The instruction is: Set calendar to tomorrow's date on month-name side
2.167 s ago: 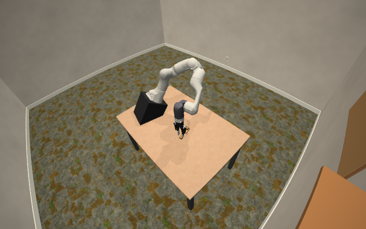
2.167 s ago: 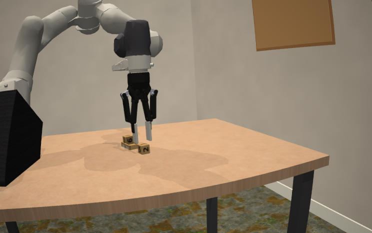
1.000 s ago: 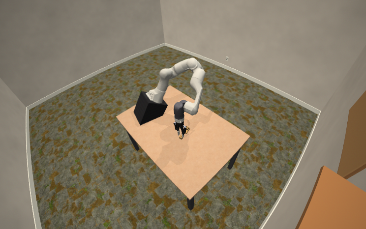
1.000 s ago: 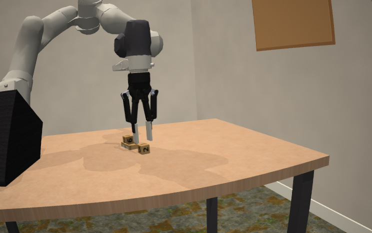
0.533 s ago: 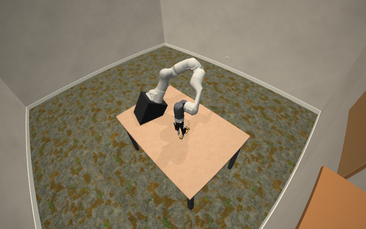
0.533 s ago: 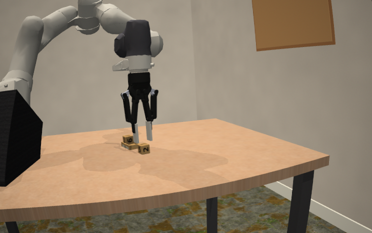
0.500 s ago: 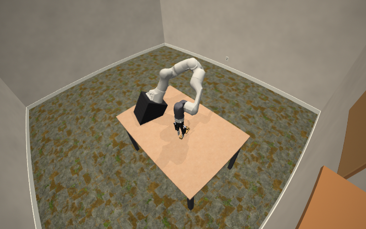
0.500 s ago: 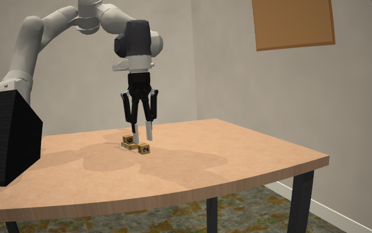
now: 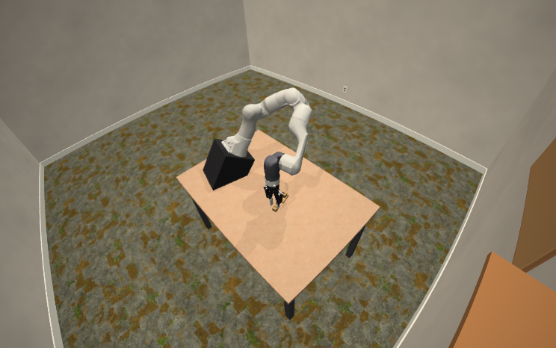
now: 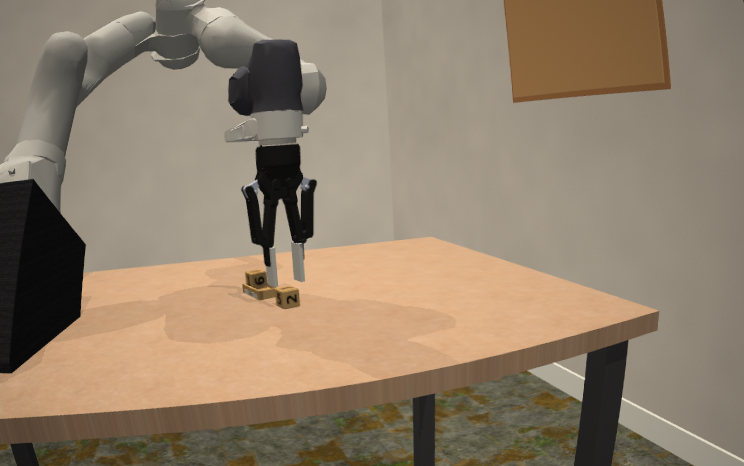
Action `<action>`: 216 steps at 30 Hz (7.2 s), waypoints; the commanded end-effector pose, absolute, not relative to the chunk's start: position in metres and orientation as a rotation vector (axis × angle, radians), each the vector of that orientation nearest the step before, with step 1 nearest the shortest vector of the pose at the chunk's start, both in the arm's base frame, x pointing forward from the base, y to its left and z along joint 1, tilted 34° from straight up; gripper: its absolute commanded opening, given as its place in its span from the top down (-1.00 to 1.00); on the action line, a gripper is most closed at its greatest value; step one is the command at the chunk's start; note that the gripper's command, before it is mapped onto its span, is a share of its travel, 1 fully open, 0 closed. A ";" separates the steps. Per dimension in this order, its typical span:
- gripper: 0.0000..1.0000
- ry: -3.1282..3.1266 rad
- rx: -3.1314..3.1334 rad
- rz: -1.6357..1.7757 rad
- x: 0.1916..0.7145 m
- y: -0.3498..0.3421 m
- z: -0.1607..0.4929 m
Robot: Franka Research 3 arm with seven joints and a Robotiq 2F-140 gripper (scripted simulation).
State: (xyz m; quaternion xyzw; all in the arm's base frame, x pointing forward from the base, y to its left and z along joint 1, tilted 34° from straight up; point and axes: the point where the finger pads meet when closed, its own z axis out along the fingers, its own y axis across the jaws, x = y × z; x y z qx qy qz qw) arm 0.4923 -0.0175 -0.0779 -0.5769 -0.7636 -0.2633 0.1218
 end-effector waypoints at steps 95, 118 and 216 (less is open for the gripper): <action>0.66 -2.230 -1.685 -0.772 0.497 -0.001 -0.103; 0.66 -2.230 -1.685 -0.772 0.491 -0.028 -0.063; 0.66 -2.240 -1.675 -0.774 0.462 0.048 -0.020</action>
